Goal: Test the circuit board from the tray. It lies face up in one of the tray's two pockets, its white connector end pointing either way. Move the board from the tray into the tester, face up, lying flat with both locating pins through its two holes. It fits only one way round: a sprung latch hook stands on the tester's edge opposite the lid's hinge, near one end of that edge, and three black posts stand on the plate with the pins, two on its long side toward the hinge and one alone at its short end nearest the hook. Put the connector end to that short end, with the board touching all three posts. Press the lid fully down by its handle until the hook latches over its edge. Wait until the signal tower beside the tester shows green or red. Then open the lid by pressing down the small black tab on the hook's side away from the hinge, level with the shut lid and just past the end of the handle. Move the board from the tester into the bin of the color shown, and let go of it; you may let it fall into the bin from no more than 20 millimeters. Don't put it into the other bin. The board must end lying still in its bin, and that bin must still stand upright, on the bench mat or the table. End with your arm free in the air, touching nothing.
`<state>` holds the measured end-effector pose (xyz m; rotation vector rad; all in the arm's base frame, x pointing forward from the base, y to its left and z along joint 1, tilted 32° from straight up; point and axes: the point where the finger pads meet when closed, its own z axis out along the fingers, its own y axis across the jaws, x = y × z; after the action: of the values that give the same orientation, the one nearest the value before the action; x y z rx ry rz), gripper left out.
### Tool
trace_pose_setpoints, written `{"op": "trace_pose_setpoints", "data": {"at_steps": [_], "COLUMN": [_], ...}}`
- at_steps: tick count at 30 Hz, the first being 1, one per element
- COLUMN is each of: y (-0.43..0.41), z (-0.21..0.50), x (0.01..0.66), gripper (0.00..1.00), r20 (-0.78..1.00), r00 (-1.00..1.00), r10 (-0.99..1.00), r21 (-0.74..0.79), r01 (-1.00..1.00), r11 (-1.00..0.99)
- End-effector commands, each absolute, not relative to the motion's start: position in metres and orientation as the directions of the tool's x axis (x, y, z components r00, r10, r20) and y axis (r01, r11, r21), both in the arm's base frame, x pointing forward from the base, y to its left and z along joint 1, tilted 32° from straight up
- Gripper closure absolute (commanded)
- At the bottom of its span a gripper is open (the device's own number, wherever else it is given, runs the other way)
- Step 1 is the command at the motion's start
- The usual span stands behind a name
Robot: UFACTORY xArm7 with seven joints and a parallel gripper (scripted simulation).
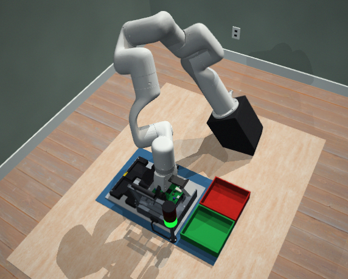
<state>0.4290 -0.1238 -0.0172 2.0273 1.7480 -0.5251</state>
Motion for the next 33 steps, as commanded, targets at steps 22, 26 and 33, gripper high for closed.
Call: {"op": "trace_pose_setpoints", "data": {"at_steps": [22, 26, 33], "y": [-0.1195, -0.1192, -0.1183], "z": [-0.0115, -0.0111, -0.0096], "x": [0.4306, 0.4306, 0.4306], "gripper": [0.21, 0.21, 0.21], "r20": [-0.530, -0.530, -0.530], "r00": [0.142, 0.142, 0.142], "r10": [0.836, 0.836, 0.836], "r21": [0.065, 0.065, 0.065], "r01": [0.990, 0.990, 0.990], "r11": [-0.127, -0.127, -0.127]}}
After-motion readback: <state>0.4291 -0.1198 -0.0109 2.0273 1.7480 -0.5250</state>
